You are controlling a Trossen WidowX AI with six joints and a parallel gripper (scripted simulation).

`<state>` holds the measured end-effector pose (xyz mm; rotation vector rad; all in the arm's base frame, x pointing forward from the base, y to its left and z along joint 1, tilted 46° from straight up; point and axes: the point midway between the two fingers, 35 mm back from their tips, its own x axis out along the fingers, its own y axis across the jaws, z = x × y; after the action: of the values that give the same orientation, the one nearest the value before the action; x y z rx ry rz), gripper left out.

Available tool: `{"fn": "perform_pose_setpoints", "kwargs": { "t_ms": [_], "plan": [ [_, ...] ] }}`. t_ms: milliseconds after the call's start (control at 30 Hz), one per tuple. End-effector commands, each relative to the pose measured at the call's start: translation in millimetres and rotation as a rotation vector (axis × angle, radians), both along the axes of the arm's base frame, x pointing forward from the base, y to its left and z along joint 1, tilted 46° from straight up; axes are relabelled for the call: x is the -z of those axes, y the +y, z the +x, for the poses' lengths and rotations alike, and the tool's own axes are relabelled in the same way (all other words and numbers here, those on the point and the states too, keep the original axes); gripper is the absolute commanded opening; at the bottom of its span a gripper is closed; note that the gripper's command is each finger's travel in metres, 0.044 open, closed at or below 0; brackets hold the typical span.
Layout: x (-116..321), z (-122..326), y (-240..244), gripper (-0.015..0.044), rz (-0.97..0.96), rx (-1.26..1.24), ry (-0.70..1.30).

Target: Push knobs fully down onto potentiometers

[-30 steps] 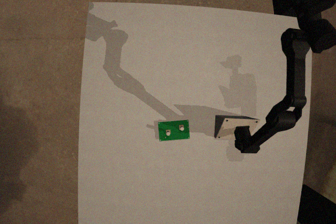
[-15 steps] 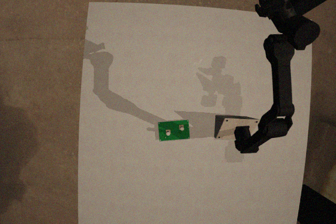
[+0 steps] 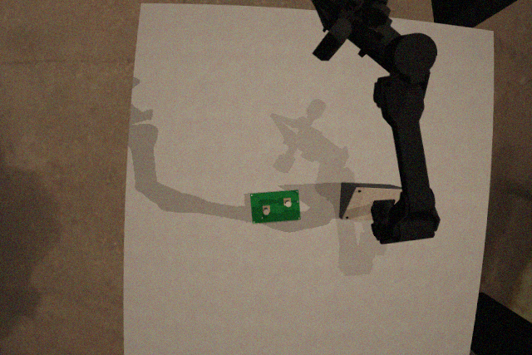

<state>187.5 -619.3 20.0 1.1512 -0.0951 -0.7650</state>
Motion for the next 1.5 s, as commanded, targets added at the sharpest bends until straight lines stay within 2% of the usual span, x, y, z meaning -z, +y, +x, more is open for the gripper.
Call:
{"fn": "perform_pose_setpoints", "kwargs": {
  "t_ms": [0, 367, 733, 1100, 1467],
  "plan": [
    [5, 26, 22, 0.0000, 0.007, -0.081, 0.080],
    [17, 91, 98, 0.0000, 0.013, -0.358, 0.282],
    [22, 134, 191, 0.0000, -0.005, -0.680, 0.444],
    [18, 153, 292, 0.0000, -0.041, -1.035, 0.555],
    [5, 146, 394, 0.0000, -0.088, -1.412, 0.603]
  ]
}}
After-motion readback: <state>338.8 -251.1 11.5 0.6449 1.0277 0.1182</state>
